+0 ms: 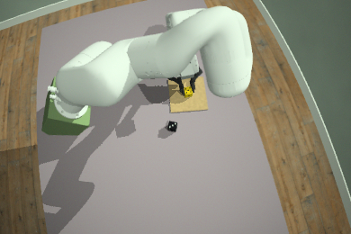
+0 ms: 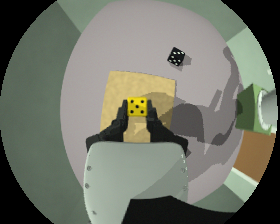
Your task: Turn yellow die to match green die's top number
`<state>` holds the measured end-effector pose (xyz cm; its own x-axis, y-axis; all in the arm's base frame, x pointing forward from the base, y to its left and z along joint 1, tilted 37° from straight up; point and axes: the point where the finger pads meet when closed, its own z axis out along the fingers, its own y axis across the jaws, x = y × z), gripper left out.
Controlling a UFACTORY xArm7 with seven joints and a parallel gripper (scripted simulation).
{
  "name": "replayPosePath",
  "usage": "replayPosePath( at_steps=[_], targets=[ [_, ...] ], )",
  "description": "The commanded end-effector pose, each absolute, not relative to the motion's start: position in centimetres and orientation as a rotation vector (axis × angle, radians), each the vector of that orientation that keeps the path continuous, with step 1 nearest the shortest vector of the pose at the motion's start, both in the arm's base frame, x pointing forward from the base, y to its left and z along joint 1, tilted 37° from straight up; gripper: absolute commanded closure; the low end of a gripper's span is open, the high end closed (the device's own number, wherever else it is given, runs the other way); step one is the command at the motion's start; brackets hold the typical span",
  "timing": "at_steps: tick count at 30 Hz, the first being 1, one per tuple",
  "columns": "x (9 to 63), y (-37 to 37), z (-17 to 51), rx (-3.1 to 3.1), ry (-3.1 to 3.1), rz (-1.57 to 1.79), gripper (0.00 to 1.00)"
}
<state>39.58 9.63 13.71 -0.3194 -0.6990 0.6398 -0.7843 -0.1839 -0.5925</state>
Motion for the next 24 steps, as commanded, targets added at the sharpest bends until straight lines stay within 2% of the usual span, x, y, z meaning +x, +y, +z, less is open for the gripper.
replayPosePath(
  at_steps=[1,12,24],
  targets=[
    [39.6,9.7,13.8,1.782,-1.950,1.542,0.73],
    [39.3,9.7,14.1,1.782,-1.950,1.542,0.73],
    [36.8,9.7,17.4,1.782,-1.950,1.542,0.73]
  ],
)
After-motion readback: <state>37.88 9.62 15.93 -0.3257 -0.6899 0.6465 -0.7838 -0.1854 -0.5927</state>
